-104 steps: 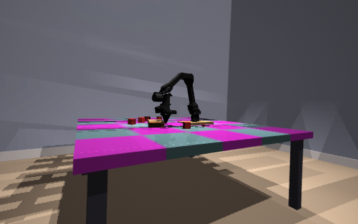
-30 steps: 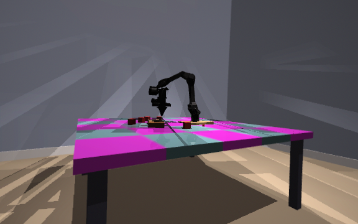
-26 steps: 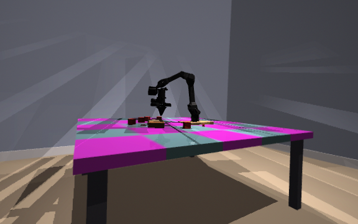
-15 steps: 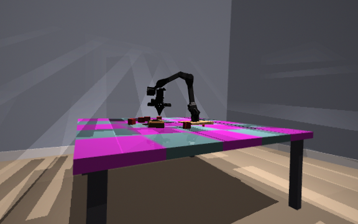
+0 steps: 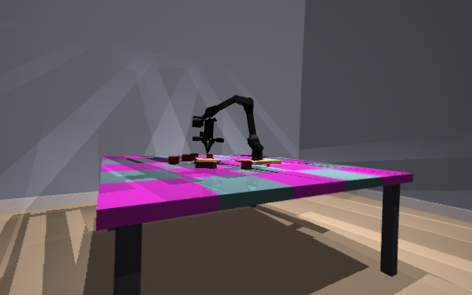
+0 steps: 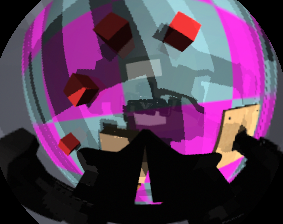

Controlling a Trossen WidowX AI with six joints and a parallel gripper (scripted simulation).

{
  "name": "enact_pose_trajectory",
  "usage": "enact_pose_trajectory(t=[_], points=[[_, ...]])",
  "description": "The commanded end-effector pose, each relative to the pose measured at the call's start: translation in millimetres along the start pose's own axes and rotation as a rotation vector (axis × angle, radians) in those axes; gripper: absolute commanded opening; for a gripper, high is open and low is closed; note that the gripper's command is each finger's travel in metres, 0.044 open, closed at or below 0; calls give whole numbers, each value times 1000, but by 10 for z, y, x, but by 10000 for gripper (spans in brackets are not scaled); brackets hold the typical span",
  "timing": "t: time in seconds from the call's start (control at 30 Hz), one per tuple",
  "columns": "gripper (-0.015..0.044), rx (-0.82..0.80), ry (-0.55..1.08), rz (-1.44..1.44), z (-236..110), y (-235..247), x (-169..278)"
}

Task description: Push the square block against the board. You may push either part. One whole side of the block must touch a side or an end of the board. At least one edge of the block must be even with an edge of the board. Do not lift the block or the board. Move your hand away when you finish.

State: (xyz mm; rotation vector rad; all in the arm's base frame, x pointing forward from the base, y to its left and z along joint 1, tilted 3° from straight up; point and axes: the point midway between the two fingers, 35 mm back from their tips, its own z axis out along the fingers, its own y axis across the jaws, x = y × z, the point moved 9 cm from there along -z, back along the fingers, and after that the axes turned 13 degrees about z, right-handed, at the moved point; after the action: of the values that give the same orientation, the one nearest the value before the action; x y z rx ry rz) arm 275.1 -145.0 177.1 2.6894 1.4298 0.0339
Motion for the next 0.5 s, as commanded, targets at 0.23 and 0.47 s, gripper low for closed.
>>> enact_pose_trajectory(t=[0.23, 0.47], points=[[0, 29, -1, 16, 437, -43, -6], [0, 29, 0, 16, 437, -47, 38]])
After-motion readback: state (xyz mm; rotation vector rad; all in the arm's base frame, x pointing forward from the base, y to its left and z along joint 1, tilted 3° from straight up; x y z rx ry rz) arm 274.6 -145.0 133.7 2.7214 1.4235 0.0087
